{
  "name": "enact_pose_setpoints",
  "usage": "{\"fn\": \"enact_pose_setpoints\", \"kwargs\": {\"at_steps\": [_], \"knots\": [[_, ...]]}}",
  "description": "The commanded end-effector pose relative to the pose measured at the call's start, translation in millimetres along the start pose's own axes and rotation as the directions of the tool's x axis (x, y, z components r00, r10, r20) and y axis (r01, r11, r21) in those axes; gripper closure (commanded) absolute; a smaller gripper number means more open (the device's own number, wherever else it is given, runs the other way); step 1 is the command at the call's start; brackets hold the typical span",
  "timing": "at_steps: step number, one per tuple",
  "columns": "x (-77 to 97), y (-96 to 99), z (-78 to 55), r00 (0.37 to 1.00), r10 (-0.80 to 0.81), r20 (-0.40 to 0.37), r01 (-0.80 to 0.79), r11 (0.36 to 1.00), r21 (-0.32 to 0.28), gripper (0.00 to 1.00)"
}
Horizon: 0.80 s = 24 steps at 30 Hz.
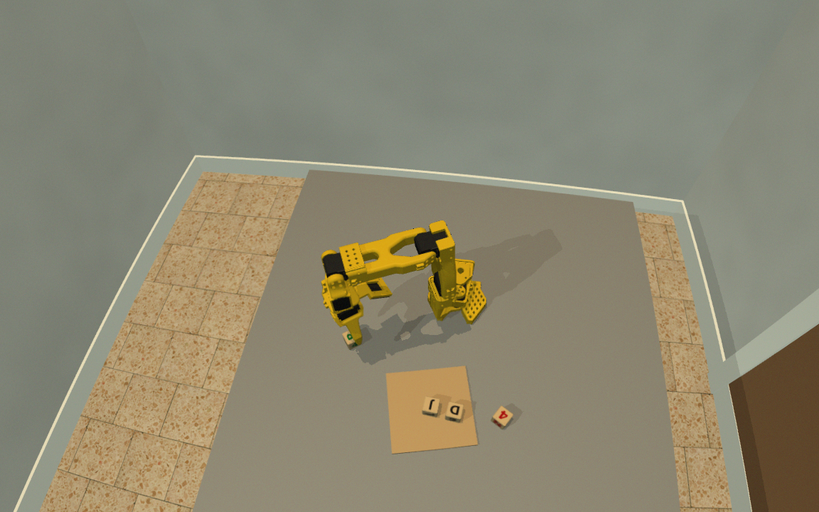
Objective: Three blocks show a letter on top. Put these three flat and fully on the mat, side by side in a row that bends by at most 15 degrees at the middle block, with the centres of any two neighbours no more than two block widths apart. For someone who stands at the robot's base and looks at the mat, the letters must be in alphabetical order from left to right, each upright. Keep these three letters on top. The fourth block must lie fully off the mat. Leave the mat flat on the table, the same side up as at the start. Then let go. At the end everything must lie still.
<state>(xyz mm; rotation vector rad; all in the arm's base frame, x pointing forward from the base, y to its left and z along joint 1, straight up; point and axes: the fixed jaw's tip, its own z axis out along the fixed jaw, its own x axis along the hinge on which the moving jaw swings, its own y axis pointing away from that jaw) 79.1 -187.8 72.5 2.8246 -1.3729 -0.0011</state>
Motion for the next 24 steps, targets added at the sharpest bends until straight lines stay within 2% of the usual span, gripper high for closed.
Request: {"fn": "enact_pose_setpoints", "kwargs": {"at_steps": [1,14,18,24], "knots": [[4.6,1.8,-11.4,0.998,-0.001,-0.06,0.0,1.0,-0.013,0.67],[5.2,1.9,-14.5,0.997,-0.001,-0.077,0.0,1.0,-0.017,0.67],[6.9,2.3,-26.0,0.99,-0.002,-0.139,-0.002,0.999,-0.032,0.67],[7.7,2.6,-56.5,0.954,-0.011,-0.299,-0.011,0.998,-0.069,0.68]]}}
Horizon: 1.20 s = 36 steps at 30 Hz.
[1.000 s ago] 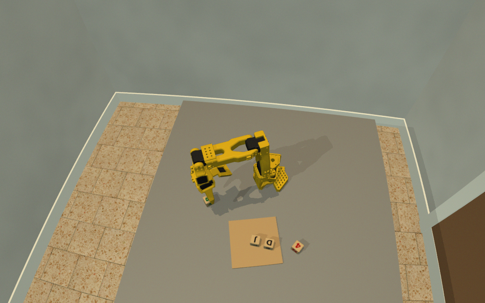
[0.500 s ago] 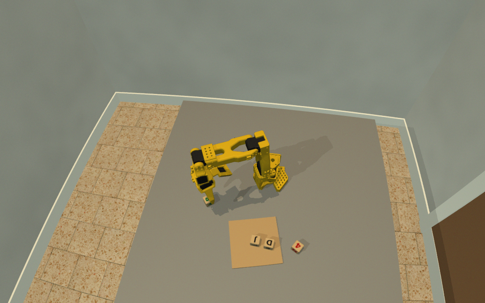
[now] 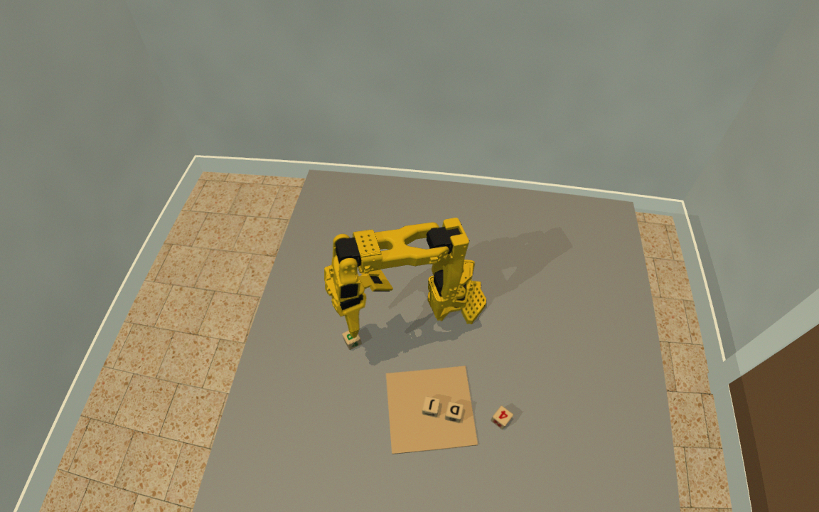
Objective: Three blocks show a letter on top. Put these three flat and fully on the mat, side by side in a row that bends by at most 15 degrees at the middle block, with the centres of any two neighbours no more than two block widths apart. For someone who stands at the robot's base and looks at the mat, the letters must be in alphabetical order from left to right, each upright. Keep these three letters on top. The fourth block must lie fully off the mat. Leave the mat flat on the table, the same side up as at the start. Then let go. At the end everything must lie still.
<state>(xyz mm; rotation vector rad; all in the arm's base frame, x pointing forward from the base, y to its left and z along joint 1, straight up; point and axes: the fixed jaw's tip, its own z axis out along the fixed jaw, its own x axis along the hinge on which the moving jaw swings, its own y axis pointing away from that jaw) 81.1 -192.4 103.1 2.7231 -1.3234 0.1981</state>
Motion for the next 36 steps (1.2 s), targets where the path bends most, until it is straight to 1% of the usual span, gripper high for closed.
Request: {"fn": "enact_pose_setpoints", "kwargs": {"at_steps": [1,2,6,9,13,25,36], "knots": [[7.0,2.2,-25.1,0.99,-0.002,-0.138,-0.002,0.999,-0.032,0.68],[7.0,2.2,-25.1,0.99,-0.002,-0.138,-0.002,0.999,-0.032,0.68],[8.1,2.5,-46.7,0.968,-0.008,-0.252,-0.008,0.998,-0.059,0.68],[7.6,2.4,-59.3,0.948,-0.012,-0.317,-0.012,0.997,-0.074,0.68],[6.7,2.2,-68.6,0.931,-0.016,-0.364,-0.016,0.996,-0.085,0.68],[6.4,2.2,-70.2,0.928,-0.01,-0.373,-0.024,0.996,-0.085,0.68],[5.5,2.0,-68.8,0.922,0.075,-0.379,-0.102,0.993,-0.053,0.68]]}}
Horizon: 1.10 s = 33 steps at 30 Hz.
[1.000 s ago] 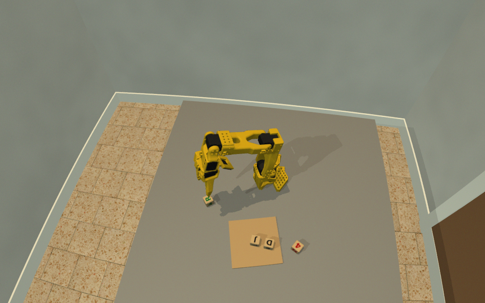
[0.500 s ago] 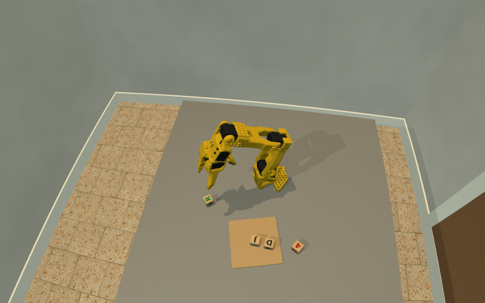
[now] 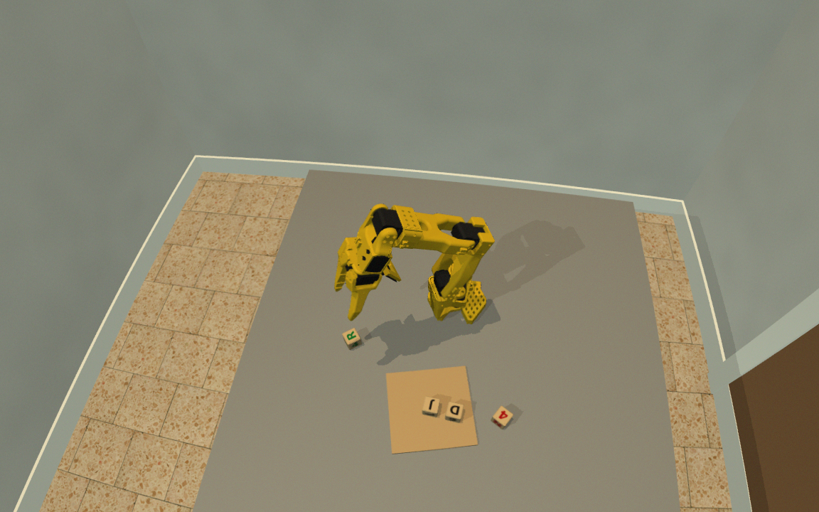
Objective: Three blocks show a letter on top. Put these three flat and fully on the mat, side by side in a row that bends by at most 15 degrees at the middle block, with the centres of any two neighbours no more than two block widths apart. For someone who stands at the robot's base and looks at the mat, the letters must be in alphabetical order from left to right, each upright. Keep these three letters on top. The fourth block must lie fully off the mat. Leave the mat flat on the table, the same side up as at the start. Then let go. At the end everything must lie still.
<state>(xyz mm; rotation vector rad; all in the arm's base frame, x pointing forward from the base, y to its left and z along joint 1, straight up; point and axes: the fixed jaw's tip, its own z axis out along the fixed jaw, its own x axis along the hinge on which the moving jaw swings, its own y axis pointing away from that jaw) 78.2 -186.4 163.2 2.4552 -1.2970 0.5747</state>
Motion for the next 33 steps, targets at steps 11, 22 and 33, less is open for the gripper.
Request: {"fn": "enact_pose_setpoints", "kwargs": {"at_steps": [11,22,33], "knots": [[0.4,0.4,-3.7,0.955,0.293,-0.052,-0.293,0.956,0.007,0.68],[-5.0,-1.5,0.5,0.808,0.587,-0.047,-0.586,0.81,0.025,0.68],[-10.9,-4.6,5.6,0.526,0.85,-0.033,-0.849,0.527,0.041,0.68]]}}
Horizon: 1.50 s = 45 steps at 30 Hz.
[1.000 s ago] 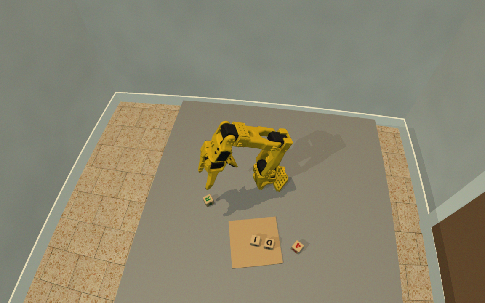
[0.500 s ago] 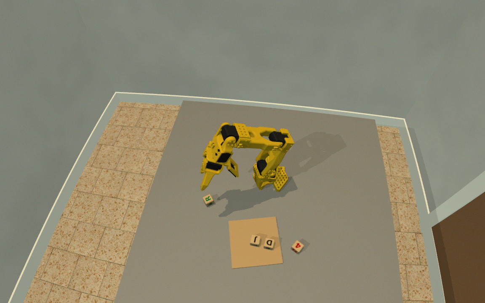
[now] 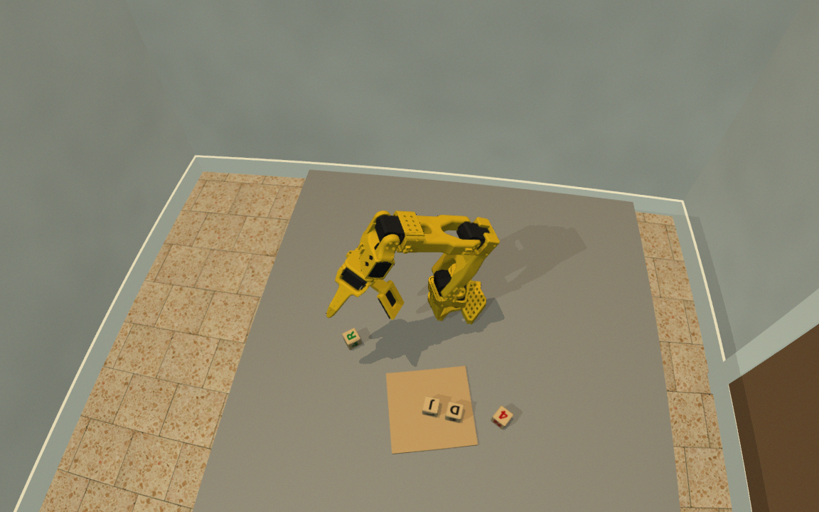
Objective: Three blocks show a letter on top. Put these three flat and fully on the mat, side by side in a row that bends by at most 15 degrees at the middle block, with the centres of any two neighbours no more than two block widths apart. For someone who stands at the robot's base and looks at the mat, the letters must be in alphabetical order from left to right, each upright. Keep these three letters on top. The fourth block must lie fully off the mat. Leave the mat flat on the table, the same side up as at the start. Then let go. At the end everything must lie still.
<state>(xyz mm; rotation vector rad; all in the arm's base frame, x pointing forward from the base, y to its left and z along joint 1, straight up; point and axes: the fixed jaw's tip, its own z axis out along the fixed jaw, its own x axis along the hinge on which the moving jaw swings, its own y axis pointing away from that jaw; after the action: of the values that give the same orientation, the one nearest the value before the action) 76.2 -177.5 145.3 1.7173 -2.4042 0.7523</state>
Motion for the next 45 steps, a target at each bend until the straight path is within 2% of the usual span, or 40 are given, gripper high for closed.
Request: {"fn": "enact_pose_setpoints", "kwargs": {"at_steps": [1,9,16,27,38,41,45], "knots": [[2.9,-4.1,-5.7,0.996,0.088,-0.034,-0.086,0.995,0.043,0.68],[-1.2,-2.7,-2.3,0.94,0.34,-0.022,-0.338,0.94,0.05,0.68],[-3.6,-2.1,-0.3,0.878,0.479,-0.013,-0.478,0.877,0.053,0.68],[-4.9,-1.9,0.9,0.834,0.552,-0.009,-0.55,0.833,0.054,0.68],[-5.2,-1.7,1.6,0.83,0.558,-0.007,-0.557,0.829,0.05,0.68],[-6.3,-0.6,5.4,0.83,0.557,-0.002,-0.557,0.83,0.026,0.68],[-10.0,2.9,16.6,0.83,0.558,0.014,-0.556,0.83,-0.049,0.68]]}}
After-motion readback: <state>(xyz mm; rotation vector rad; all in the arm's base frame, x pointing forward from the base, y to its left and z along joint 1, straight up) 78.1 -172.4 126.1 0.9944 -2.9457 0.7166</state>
